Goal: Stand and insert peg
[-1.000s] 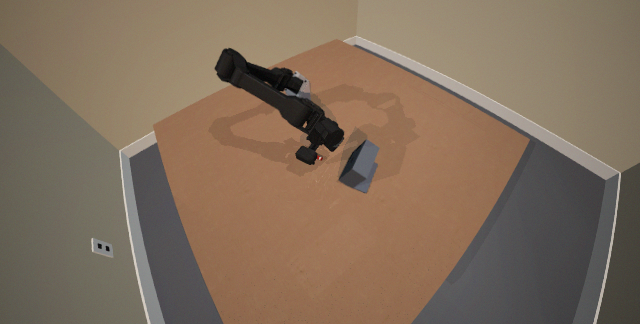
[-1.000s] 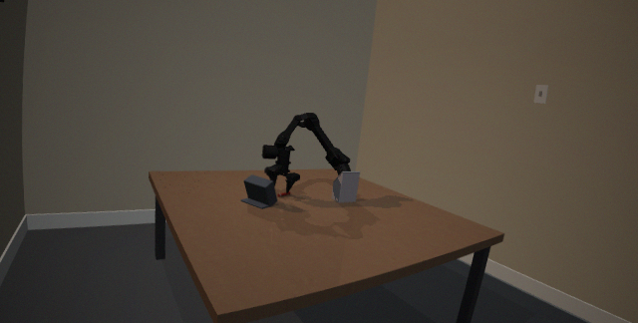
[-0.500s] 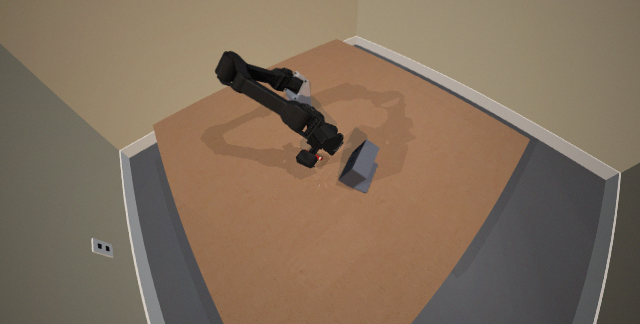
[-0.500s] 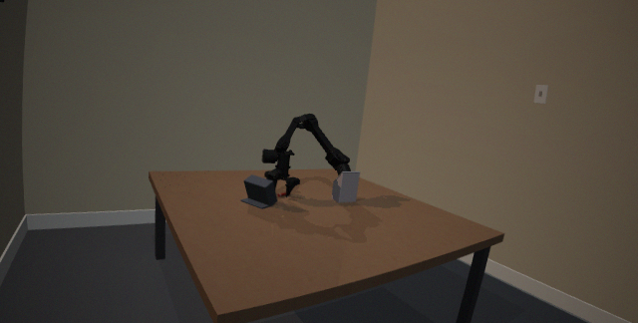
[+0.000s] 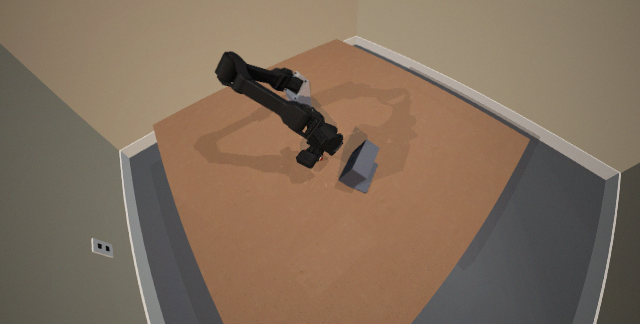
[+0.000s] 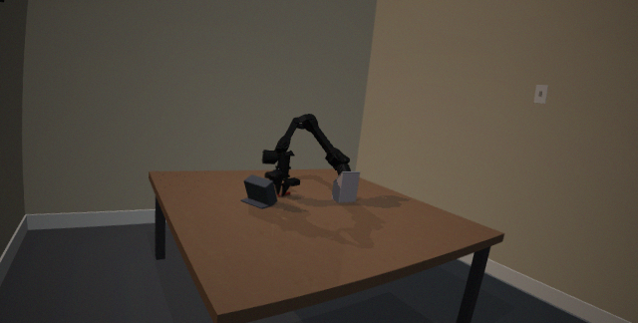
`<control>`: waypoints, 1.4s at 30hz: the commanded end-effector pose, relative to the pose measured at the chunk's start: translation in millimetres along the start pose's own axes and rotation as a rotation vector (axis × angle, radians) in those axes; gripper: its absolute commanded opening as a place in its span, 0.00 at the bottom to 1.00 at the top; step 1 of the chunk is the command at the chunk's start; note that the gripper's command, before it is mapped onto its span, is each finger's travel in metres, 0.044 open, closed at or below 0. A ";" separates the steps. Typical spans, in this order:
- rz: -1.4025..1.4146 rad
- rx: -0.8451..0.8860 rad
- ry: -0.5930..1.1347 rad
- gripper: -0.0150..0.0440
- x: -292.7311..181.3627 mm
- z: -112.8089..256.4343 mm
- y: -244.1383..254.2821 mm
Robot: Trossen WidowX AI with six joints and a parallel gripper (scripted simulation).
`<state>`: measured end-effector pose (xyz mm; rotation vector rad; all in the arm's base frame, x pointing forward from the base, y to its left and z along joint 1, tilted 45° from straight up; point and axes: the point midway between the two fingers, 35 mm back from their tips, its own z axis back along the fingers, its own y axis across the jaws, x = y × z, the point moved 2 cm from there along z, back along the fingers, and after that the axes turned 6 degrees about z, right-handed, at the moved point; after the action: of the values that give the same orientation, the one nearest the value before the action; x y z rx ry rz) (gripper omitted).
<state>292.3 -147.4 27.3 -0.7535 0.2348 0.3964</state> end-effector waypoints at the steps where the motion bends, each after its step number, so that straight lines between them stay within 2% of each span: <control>1: 0.004 -0.004 0.004 0.44 -0.5 -0.5 -0.3; 7: 0.004 -0.004 0.004 0.44 -0.5 -0.5 -0.3; 16: 0.004 -0.004 0.004 0.34 -0.5 -0.5 -0.3; 25: 0.002 -0.003 -0.013 0.34 -1.0 0.7 0.0; 42: 0.002 -0.018 -0.171 0.34 -10.4 10.8 1.2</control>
<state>286.2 -143.0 36.9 -0.7414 0.0999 0.4465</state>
